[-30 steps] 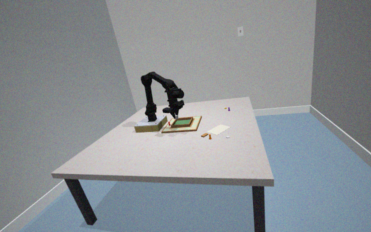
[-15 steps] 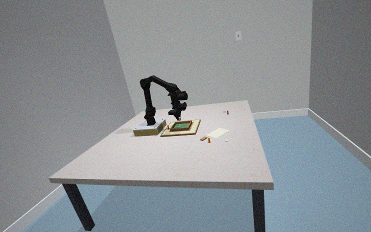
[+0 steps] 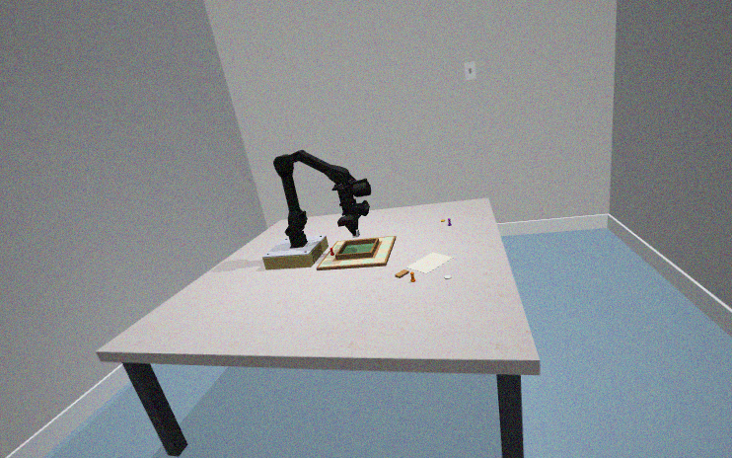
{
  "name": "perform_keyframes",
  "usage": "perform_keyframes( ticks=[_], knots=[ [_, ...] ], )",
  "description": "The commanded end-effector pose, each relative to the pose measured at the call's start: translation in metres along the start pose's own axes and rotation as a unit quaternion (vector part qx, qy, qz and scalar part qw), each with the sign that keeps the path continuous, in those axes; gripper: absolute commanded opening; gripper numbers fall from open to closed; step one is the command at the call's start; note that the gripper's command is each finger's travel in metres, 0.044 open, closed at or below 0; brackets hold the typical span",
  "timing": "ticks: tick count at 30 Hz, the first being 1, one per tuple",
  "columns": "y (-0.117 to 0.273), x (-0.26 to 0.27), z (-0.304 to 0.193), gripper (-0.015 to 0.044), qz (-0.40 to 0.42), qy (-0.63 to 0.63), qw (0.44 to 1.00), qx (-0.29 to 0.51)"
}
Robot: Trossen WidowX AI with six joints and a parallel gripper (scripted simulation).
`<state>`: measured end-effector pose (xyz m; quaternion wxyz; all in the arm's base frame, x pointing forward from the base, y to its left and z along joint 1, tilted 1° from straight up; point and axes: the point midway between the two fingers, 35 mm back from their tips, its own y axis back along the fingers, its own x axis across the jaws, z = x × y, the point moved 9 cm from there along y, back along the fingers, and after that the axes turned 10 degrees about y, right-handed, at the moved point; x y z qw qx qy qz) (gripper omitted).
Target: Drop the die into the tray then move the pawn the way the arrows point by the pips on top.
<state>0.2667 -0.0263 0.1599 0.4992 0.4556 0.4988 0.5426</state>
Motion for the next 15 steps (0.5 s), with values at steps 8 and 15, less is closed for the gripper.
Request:
perform_keyframes(
  ticks=[8,15],
  knots=[
    [-0.012,0.004,-0.025,0.0,-0.028,0.001,0.986,-0.165],
    [-0.022,0.007,-0.043,0.0,-0.049,0.002,0.959,-0.279]
  ],
)
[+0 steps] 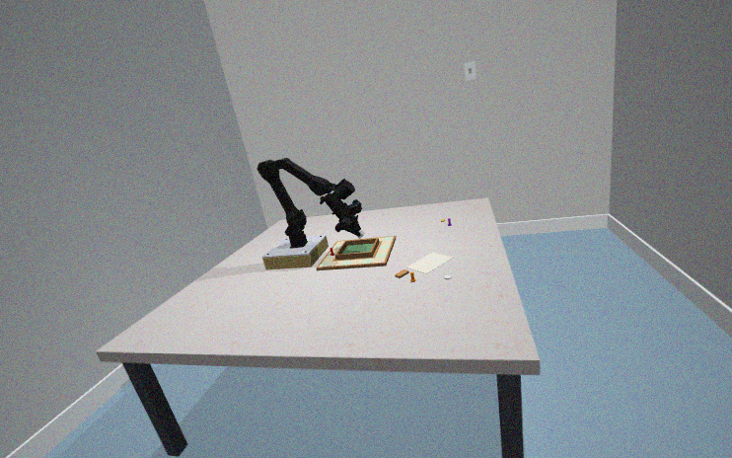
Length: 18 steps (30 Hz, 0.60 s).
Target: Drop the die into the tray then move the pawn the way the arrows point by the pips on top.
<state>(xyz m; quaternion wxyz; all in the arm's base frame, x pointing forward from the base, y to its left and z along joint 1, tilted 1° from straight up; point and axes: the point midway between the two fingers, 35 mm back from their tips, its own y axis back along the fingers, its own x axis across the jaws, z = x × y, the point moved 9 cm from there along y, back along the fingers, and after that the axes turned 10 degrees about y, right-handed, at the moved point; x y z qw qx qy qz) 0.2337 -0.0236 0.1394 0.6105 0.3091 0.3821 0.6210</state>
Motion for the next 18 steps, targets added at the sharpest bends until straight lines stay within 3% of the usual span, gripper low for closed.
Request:
perform_keyframes(
  ticks=[1,7,13,18],
  knots=[
    [-0.001,0.002,-0.013,0.0,-0.011,0.0,0.997,-0.071],
    [-0.005,0.005,-0.029,0.0,-0.027,0.001,0.987,-0.159],
    [-0.001,0.005,-0.03,0.0,-0.028,0.001,0.986,-0.162],
    [0.031,0.008,-0.035,0.0,-0.028,0.001,0.987,-0.161]
  ],
)
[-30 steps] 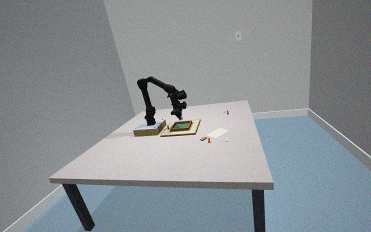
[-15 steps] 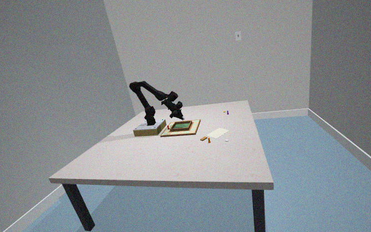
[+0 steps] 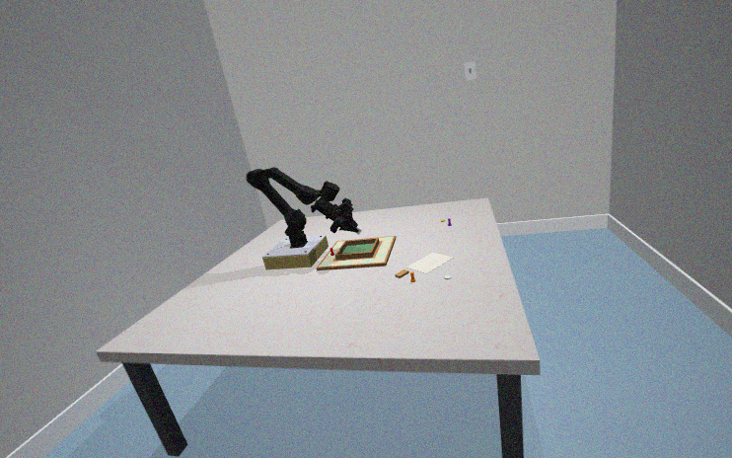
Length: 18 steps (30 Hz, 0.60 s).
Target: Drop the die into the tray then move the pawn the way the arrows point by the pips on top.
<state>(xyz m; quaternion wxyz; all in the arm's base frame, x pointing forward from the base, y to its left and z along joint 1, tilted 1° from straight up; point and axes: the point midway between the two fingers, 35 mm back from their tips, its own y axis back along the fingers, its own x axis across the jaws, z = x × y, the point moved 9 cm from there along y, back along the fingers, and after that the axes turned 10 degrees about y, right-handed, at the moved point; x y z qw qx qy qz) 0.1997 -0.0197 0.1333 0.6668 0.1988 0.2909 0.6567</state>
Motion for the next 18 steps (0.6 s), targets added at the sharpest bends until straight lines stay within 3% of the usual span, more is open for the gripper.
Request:
perform_keyframes(
  ticks=[1,18],
  knots=[
    [0.0241,0.0012,0.0029,0.0,-0.001,-0.002,1.0,-0.006],
    [0.0271,0.0017,0.0009,0.0,0.001,0.0,1.0,-0.007]
  ],
)
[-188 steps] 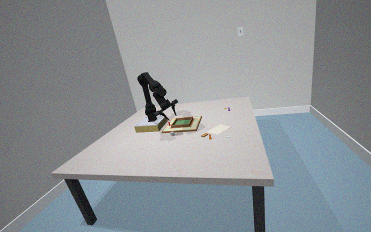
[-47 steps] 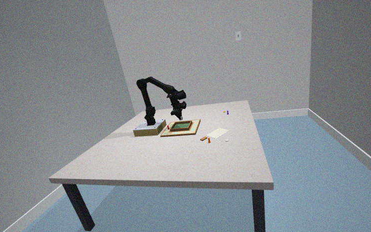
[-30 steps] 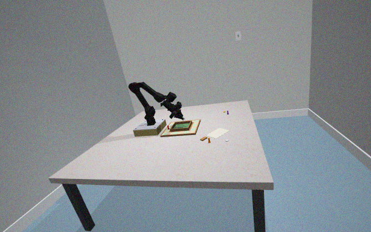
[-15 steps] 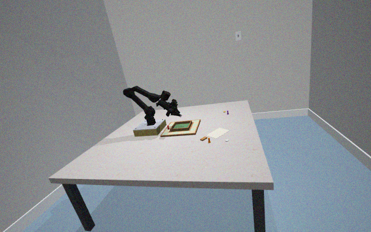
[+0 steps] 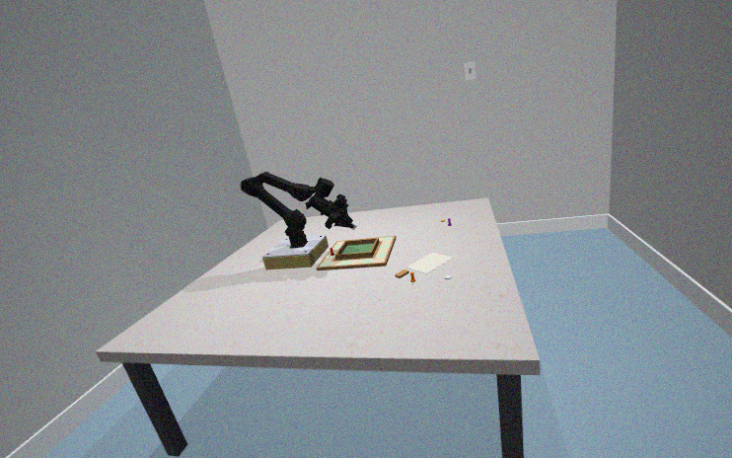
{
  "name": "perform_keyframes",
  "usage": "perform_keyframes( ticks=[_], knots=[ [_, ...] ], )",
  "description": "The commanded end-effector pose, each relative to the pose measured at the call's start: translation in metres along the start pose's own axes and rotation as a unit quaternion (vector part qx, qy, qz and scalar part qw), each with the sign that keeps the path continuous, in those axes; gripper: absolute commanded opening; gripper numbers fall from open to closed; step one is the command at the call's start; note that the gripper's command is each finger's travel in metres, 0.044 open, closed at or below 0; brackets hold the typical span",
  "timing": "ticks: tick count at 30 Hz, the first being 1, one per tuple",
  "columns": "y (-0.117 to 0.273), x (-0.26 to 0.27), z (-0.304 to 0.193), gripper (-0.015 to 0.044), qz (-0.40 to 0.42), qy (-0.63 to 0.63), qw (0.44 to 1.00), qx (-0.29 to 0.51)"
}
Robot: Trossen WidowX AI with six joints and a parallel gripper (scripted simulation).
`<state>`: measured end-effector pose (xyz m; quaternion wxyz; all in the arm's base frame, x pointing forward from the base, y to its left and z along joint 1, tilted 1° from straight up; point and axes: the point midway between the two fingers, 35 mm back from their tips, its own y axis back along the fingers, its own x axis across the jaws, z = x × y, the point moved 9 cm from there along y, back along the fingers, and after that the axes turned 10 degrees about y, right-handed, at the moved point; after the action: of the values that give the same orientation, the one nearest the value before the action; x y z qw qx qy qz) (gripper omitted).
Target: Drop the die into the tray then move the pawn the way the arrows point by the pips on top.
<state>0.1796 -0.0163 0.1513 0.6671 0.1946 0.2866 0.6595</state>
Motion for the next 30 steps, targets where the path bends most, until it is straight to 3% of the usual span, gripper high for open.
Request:
perform_keyframes(
  ticks=[1,2,11,19,22,30],
  knots=[
    [0.0,0.0,0.0,0.0,0.0,0.0,1.0,0.0],
    [0.0,0.0,0.0,0.0,0.0,0.0,1.0,0.0],
    [0.001,0.0,0.001,0.0236,0.0,0.0,1.0,0.0],
    [0.026,-0.005,0.03,0.044,-0.002,-0.002,1.0,0.001],
    [0.022,-0.006,0.036,0.044,0.005,-0.002,0.999,0.039],
    [-0.011,-0.011,0.061,0.044,0.04,-0.003,0.971,0.236]
  ],
)
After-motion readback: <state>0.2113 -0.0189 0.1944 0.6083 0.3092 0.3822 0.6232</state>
